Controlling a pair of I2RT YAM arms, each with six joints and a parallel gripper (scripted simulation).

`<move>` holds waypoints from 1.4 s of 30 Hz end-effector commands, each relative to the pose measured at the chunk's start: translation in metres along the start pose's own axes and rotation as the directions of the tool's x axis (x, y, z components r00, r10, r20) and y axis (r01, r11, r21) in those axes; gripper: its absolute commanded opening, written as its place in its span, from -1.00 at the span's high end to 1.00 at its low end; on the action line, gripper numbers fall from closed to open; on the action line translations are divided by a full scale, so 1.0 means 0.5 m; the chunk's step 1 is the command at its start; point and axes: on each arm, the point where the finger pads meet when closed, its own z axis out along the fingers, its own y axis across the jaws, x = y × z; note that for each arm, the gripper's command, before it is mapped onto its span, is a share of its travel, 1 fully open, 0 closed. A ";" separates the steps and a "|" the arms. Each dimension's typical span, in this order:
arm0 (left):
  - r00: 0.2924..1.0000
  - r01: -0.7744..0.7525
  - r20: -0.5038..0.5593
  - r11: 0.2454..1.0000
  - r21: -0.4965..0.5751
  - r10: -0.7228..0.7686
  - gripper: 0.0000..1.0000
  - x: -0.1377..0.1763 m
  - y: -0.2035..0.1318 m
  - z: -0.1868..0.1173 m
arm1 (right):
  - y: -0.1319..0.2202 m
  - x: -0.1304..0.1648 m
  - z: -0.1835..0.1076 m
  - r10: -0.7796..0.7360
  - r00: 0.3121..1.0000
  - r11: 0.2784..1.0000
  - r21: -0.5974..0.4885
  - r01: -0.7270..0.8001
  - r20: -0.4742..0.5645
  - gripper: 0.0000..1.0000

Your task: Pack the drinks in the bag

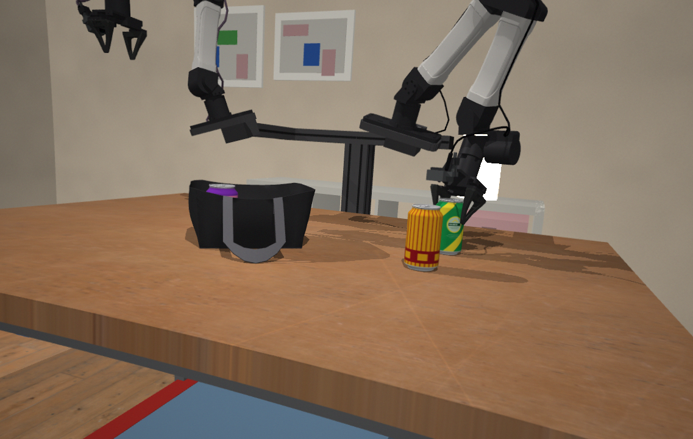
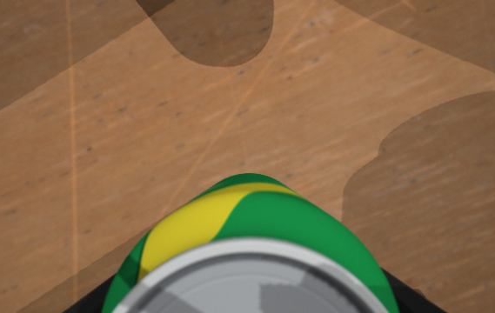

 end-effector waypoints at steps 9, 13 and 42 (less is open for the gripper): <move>1.000 -0.013 -0.004 0.999 -0.051 0.013 -0.40 0.001 0.030 -0.009 | 0.009 -0.005 -0.010 0.001 1.000 1.000 -0.029 0.000 0.024 -0.73; 1.000 -0.013 -0.004 0.999 -0.051 0.013 -0.40 0.001 0.030 -0.009 | 0.009 -0.005 -0.010 0.001 1.000 1.000 -0.029 0.000 0.024 -0.73; 1.000 0.003 0.029 1.000 0.012 -0.004 -0.40 -0.054 -0.003 -0.101 | 0.009 -0.005 -0.010 0.001 1.000 1.000 -0.029 0.000 0.024 -0.73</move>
